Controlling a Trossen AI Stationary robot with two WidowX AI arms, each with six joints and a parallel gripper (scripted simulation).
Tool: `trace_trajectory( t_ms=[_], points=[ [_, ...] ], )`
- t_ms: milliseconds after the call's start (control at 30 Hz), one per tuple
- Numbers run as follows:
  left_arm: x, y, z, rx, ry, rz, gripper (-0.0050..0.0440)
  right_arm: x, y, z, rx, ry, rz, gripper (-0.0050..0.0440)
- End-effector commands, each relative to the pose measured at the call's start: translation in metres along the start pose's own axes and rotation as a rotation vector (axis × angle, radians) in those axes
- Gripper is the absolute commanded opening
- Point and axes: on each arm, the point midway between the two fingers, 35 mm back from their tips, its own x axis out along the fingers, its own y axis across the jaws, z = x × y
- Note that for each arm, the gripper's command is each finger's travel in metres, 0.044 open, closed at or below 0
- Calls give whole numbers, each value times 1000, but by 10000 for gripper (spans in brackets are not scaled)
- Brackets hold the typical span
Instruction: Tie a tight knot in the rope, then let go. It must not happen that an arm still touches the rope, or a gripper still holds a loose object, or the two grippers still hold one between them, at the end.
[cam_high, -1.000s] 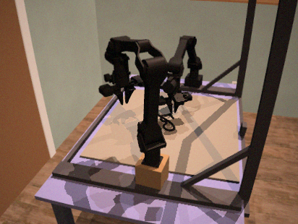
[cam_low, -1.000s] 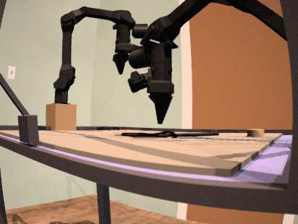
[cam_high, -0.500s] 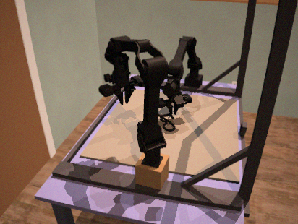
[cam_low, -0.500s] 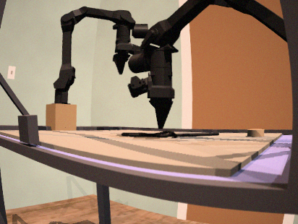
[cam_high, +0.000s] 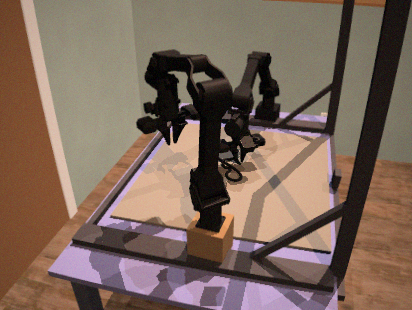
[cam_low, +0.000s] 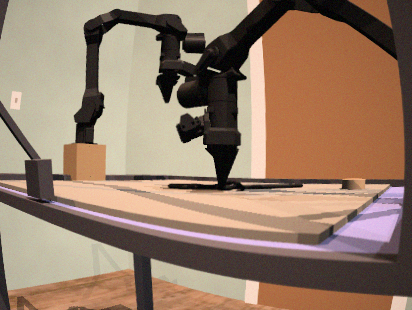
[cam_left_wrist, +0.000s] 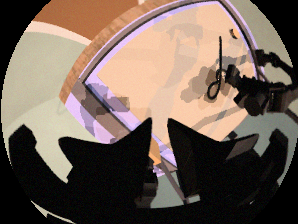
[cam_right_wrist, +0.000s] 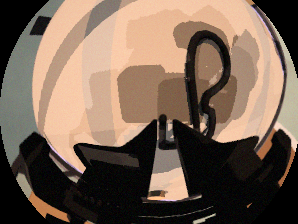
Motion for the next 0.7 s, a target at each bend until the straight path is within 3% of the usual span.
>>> trace_trajectory(
  t_ms=[0,167,200,267,333,667],
  points=[
    [-5,0,0,4,-18,-3,85,-5,-2,2,-2,-18,-11,85],
    [-5,0,0,4,-18,-3,85,-5,-2,2,-2,-18,-11,85],
    [-5,0,0,4,-18,-3,85,-5,-2,2,-2,-18,-11,61],
    [-5,0,0,4,-18,-3,85,-5,-2,2,-2,-18,-11,61],
    [-5,0,0,4,-18,-3,85,-5,-2,2,-2,-18,-11,20],
    [-5,0,0,4,-18,-3,85,-5,-2,2,-2,-18,-11,20]
  ],
)
